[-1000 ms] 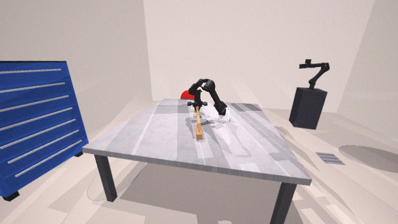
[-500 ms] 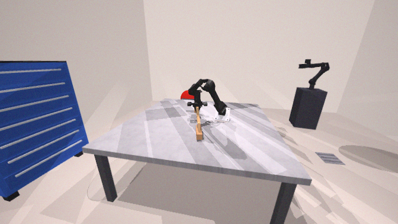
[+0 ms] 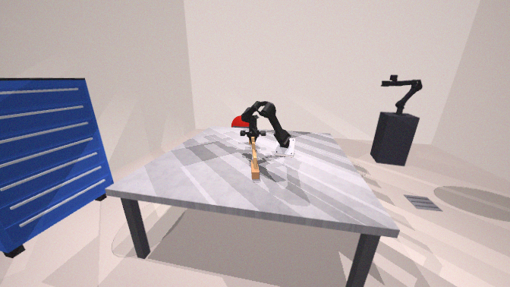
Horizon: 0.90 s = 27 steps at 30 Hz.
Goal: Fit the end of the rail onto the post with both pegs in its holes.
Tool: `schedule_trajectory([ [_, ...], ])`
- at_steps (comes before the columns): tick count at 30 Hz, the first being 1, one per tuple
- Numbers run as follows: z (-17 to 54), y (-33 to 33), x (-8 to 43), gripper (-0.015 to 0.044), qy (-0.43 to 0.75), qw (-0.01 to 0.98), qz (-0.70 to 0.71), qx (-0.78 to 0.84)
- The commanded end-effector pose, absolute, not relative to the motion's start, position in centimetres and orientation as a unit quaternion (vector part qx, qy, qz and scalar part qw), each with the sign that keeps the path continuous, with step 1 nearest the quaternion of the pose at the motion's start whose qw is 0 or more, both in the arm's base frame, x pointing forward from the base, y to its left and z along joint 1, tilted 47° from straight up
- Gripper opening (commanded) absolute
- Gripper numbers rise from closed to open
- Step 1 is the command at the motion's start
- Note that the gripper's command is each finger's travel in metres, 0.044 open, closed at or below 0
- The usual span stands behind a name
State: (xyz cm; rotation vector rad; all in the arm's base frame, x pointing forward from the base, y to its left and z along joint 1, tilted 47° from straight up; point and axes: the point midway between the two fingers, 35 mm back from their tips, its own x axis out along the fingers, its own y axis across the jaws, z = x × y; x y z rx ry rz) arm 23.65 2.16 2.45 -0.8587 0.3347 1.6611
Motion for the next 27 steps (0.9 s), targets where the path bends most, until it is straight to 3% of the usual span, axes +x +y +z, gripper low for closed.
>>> schedule_trajectory([
  [1,2.75,2.03,23.81,0.0000,0.142,0.583,0.709,-0.370],
  [27,2.67,1.97,23.93,0.0000,0.142,0.583,0.709,-0.370],
])
